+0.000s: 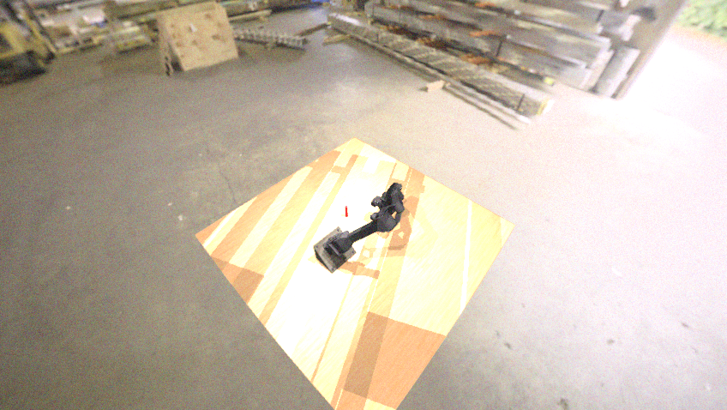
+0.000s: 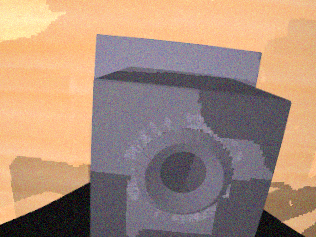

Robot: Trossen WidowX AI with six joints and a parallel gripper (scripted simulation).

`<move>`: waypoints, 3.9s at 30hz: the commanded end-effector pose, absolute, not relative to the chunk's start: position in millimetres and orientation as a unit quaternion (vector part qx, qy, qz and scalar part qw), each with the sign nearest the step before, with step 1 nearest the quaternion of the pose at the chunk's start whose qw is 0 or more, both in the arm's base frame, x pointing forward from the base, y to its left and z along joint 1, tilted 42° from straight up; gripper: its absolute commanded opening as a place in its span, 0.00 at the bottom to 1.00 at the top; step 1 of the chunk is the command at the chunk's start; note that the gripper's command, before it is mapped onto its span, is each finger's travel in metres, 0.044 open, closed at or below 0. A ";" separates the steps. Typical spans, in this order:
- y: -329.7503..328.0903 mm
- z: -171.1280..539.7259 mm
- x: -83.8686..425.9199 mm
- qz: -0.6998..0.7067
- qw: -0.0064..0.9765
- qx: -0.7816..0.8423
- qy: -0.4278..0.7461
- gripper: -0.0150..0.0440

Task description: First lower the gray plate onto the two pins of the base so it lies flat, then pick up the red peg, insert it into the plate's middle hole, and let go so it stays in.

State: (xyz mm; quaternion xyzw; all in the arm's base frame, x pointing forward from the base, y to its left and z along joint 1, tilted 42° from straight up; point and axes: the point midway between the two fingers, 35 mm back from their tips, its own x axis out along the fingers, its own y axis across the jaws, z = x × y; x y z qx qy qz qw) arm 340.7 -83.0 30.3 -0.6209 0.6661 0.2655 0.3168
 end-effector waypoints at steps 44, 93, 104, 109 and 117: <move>20.0 102.9 344.2 0.176 0.404 -0.569 0.695 1.00; 149.3 -6.4 243.9 -0.566 0.681 0.139 0.443 1.00; 120.0 -40.3 242.5 -0.567 0.681 0.139 0.443 1.00; 117.7 -43.1 242.5 -0.567 0.681 0.139 0.442 1.00; 109.7 -53.3 242.8 -0.567 0.681 0.139 0.442 1.00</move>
